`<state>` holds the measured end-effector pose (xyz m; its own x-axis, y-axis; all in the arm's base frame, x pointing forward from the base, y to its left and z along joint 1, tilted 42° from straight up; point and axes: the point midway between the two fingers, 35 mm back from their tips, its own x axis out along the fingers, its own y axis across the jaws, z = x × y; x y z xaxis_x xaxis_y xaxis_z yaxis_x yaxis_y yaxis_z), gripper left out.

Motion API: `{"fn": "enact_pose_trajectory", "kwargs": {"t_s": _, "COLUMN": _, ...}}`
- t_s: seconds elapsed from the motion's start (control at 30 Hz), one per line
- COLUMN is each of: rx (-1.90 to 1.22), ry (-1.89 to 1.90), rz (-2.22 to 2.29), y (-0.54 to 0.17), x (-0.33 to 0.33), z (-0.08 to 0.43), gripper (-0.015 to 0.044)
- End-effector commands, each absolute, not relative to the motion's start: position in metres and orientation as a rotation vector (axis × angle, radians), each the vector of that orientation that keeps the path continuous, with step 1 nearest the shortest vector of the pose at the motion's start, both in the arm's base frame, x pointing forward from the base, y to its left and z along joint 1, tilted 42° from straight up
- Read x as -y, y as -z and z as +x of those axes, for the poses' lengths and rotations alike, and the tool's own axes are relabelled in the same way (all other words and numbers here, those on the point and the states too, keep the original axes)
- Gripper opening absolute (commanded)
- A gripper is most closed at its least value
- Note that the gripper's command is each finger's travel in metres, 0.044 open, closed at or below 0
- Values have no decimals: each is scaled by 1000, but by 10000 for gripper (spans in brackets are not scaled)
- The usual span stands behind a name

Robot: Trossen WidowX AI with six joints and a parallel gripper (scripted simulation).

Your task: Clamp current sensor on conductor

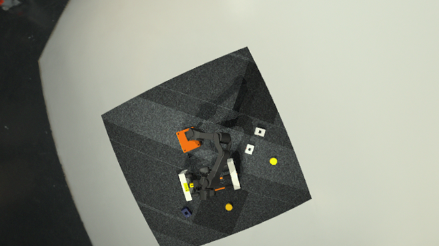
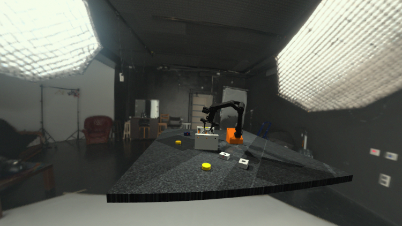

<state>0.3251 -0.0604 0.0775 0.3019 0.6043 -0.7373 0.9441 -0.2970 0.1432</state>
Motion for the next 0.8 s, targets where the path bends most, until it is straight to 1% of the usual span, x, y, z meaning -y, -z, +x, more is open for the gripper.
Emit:
{"fn": "enact_pose_trajectory", "kwargs": {"t_s": 0.0, "rx": -1375, "ry": 772, "rz": 1998, "y": -78, "x": 61, "z": 326, "gripper": 0}}
{"fn": "enact_pose_trajectory", "kwargs": {"t_s": 0.6, "rx": -1616, "ry": 869, "rz": 1871, "y": -75, "x": 61, "z": 339, "gripper": 0}}
{"fn": "enact_pose_trajectory", "kwargs": {"t_s": 0.77, "rx": -1590, "ry": 865, "rz": 1896, "y": -74, "x": 60, "z": 335, "gripper": 131}}
